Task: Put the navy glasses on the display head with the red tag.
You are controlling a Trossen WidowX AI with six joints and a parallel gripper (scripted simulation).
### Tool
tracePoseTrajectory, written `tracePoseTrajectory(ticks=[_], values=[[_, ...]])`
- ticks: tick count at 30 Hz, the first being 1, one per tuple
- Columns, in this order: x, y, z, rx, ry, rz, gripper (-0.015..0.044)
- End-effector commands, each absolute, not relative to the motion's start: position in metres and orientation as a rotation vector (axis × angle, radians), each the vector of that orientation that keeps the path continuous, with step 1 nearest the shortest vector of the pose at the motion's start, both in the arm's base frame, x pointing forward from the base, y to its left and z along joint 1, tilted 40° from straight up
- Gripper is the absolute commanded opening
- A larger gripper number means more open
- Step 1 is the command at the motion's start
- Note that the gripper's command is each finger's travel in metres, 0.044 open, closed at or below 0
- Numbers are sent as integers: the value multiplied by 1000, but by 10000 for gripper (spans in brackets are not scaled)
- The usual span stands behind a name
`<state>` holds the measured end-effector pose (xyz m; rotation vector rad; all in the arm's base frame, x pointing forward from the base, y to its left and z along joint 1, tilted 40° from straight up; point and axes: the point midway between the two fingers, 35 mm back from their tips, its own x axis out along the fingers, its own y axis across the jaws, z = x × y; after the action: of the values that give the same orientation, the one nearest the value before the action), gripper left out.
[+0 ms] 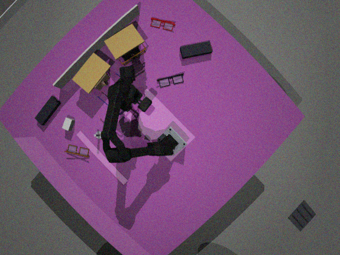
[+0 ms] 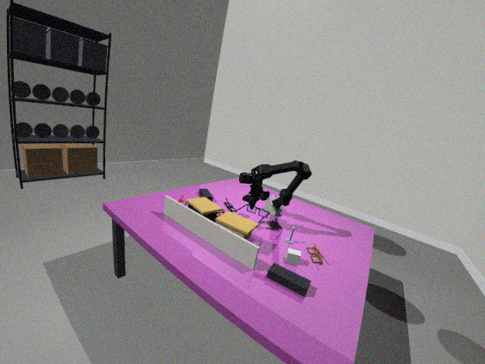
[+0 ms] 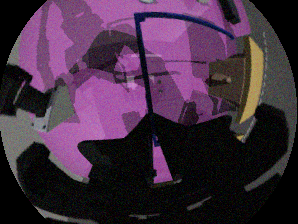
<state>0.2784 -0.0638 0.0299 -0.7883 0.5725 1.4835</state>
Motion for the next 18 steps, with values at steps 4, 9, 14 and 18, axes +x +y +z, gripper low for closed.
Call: tracePoseTrajectory(ticks=[4, 9, 14, 18], values=[[277, -57, 26, -776, 574, 1486, 0], [277, -55, 25, -776, 574, 1486, 0], [277, -55, 25, -776, 574, 1486, 0], [280, -54, 25, -776, 574, 1486, 0]])
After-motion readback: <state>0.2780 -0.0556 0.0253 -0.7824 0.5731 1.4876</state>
